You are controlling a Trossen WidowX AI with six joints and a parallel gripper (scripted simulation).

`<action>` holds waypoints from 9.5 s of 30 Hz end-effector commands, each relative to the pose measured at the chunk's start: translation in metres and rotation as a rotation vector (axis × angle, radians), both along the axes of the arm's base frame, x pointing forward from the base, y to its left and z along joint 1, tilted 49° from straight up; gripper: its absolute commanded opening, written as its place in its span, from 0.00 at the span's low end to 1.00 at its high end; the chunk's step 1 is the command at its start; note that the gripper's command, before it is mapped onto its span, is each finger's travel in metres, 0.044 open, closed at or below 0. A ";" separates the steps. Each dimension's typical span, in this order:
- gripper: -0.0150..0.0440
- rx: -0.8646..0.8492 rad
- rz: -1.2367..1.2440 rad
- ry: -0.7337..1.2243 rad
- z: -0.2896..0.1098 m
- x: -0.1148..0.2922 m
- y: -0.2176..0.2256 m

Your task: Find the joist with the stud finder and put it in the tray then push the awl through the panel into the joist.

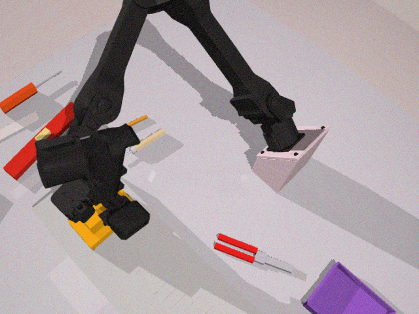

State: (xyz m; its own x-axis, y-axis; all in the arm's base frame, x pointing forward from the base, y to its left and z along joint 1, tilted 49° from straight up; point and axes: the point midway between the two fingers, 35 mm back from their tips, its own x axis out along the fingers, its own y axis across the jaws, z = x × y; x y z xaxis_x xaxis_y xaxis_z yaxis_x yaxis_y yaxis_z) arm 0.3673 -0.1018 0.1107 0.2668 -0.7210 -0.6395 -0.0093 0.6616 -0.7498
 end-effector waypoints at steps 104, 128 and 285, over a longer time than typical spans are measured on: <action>0.25 0.108 0.860 0.855 -0.217 -0.102 0.356; 0.25 0.035 1.049 1.163 -0.315 -0.219 0.372; 1.00 0.533 -2.089 -2.422 0.060 -0.232 -0.064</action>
